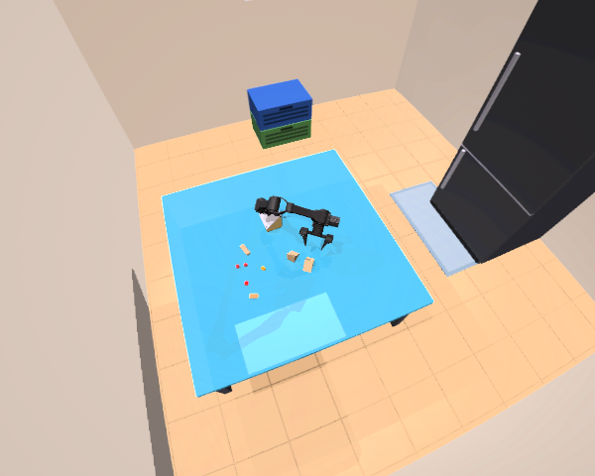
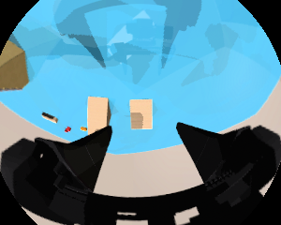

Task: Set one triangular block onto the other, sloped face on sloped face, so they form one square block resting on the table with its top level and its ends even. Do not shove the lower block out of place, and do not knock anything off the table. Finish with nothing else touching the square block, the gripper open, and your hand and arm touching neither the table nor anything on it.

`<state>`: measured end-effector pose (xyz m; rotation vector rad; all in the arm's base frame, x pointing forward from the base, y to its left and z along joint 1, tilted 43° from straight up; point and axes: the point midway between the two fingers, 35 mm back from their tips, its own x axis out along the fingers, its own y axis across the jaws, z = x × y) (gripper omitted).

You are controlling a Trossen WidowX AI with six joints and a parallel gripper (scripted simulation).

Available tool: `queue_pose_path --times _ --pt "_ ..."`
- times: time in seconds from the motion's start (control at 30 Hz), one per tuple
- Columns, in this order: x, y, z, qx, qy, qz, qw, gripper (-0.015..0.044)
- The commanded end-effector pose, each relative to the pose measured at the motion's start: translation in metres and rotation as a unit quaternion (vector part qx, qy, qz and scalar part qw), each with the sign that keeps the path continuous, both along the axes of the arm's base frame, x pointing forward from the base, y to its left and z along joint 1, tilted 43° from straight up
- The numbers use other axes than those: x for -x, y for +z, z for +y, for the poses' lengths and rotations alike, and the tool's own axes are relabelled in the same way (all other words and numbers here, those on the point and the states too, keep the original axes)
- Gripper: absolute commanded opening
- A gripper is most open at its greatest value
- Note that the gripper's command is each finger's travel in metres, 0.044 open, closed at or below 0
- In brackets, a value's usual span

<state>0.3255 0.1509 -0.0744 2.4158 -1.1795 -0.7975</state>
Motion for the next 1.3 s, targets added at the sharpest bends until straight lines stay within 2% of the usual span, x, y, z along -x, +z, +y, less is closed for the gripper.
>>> queue_pose_path --times 0.0,0.27,0.77,1.27 --pt "0.009 -0.001 0.002 0.041 0.065 -0.059 0.995 0.044" --pt "0.007 -0.003 0.0 0.039 0.065 -0.058 0.995 0.044" --pt "-0.026 -0.032 -0.032 0.024 0.069 -0.046 0.996 0.044" --pt "-0.054 -0.021 -0.073 0.043 0.066 -0.059 0.995 0.044"
